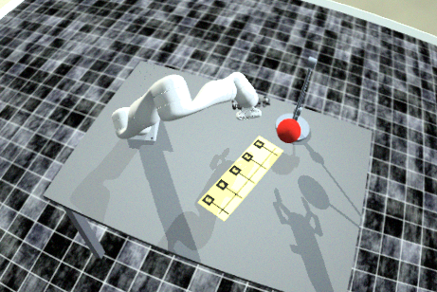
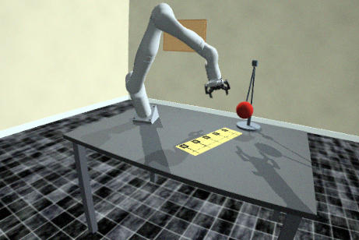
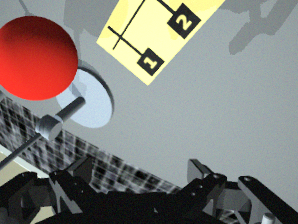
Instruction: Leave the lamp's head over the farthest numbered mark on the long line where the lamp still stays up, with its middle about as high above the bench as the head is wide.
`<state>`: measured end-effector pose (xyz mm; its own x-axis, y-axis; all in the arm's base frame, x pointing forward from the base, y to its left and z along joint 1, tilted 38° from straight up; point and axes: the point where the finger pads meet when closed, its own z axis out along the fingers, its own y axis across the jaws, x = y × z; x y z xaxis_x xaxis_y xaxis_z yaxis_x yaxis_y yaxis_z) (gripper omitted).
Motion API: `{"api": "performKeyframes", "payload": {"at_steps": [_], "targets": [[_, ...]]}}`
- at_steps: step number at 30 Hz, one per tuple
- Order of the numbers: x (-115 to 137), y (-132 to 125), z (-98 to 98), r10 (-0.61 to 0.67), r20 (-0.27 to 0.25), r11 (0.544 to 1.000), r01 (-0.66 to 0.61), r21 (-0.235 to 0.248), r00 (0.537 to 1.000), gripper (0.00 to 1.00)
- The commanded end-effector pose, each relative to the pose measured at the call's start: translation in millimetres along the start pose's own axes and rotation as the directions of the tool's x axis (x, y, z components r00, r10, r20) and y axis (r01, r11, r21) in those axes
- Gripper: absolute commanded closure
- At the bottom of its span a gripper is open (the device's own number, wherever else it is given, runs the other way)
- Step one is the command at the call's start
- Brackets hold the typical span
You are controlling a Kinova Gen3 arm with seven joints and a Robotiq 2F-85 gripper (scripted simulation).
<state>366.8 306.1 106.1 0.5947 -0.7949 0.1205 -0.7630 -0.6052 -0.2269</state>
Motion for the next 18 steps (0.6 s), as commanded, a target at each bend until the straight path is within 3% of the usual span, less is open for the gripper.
{"api": "performKeyframes", "payload": {"at_steps": [1,9,18], "targets": [[20,4,-0.6,0.065,0.019,0.998,-0.065,-0.002,0.998,0.0],[34,16,2.8,0.168,0.078,0.986,-0.168,-0.009,0.983,0.0],[50,37,9.3,0.318,0.165,0.948,-0.317,-0.03,0.934,0.0]]}}
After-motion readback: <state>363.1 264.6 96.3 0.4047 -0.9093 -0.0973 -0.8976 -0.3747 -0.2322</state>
